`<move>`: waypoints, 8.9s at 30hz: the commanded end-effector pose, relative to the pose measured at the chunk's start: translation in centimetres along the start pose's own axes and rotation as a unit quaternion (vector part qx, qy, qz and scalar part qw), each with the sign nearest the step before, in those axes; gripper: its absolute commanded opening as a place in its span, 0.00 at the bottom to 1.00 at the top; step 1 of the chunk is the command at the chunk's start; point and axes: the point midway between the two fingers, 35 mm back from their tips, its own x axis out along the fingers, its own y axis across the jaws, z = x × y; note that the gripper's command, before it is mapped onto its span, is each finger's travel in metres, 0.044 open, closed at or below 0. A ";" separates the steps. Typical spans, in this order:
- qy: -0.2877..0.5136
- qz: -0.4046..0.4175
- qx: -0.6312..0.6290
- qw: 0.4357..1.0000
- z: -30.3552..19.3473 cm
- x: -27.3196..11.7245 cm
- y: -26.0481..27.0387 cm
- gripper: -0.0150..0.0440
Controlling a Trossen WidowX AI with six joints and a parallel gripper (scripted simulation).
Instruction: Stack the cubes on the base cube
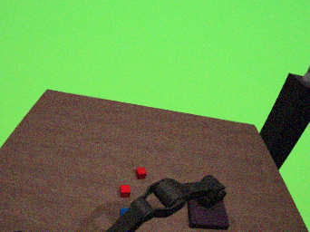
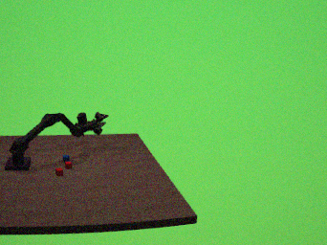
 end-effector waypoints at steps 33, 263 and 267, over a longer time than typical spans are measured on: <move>-0.163 -0.474 -0.623 0.601 24.9 -15.6 22.8 0.70; 0.493 -0.614 -0.607 0.110 14.2 -39.3 12.2 0.43; 0.493 -0.614 -0.607 0.111 14.3 -39.3 12.1 0.43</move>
